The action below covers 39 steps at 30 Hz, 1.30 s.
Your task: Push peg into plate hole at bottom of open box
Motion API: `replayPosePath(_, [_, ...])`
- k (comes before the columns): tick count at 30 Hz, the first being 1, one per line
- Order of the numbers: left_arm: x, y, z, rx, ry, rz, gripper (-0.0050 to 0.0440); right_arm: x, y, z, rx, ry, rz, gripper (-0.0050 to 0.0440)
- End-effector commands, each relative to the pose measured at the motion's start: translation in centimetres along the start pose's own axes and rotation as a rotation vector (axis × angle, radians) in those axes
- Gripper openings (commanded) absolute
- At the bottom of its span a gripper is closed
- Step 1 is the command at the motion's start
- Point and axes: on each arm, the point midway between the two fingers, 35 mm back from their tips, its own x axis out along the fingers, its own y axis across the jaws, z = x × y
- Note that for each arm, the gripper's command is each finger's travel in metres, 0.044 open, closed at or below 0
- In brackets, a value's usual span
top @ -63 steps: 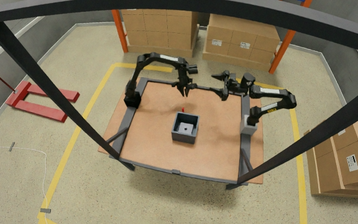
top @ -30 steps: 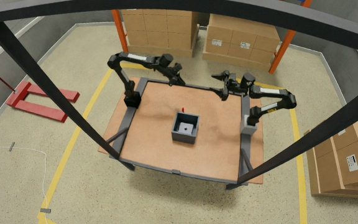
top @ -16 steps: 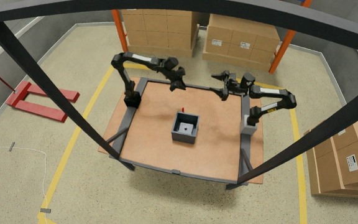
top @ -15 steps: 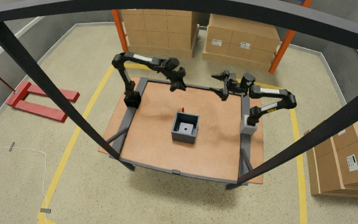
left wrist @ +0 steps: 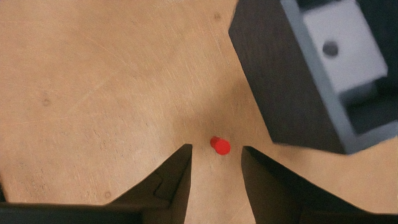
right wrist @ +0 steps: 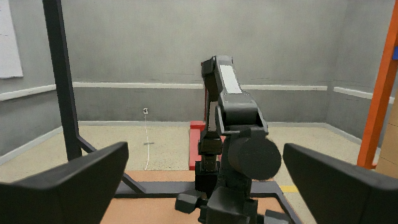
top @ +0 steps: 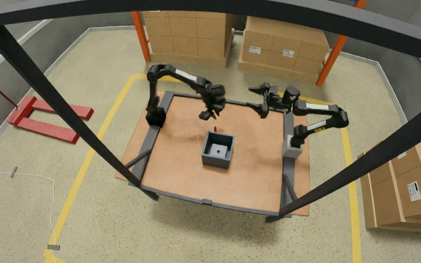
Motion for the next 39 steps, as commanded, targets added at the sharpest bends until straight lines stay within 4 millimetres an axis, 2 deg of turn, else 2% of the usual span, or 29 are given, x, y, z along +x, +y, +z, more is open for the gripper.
replayPosePath(1, [0.2,0.2,0.8,0.078,0.029,-0.002,0.0125,0.0,-0.1,1.3,0.002,-0.03,-0.001,0.044])
replayPosePath(5, [2.9,-0.3,-0.6,0.254,0.15,-0.074,0.0125,0.0,-0.1,1.3,0.002,-0.03,-0.001,0.044])
replayPosePath(8, [3.8,-0.7,-1.5,0.339,0.204,-0.116,0.0125,0.0,-0.1,1.3,0.002,-0.03,-0.001,0.044])
replayPosePath(15, [3.2,-0.4,-1.1,0.33,0.187,-0.102,0.0125,0.0,-0.1,1.3,0.002,-0.03,-0.001,0.044])
replayPosePath(17, [4.0,-0.6,-1.5,0.322,0.206,-0.117,0.0125,0.0,-0.1,1.3,0.002,-0.03,-0.001,0.044])
replayPosePath(24, [3.9,-0.6,-1.4,0.325,0.201,-0.114,0.0125,0.0,-0.1,1.3,0.002,-0.03,-0.001,0.044])
replayPosePath(25, [3.0,-0.8,-1.7,0.324,0.183,-0.111,0.0125,0.0,-0.1,1.3,0.002,-0.03,-0.001,0.044])
replayPosePath(27, [2.9,-0.5,-1.0,0.329,0.167,-0.1,0.0125,0.0,-0.1,1.3,0.002,-0.03,-0.001,0.044])
replayPosePath(32, [3.0,-0.8,-1.5,0.326,0.182,-0.11,0.0125,0.0,-0.1,1.3,0.002,-0.03,-0.001,0.044])
replayPosePath(34, [4.5,-1.0,-2.1,0.323,0.205,-0.123,0.0125,0.0,-0.1,1.3,0.002,-0.03,-0.001,0.044])
replayPosePath(39, [5.4,-1.1,-2.4,0.323,0.209,-0.124,0.0125,0.0,-0.1,1.3,0.002,-0.03,-0.001,0.044])
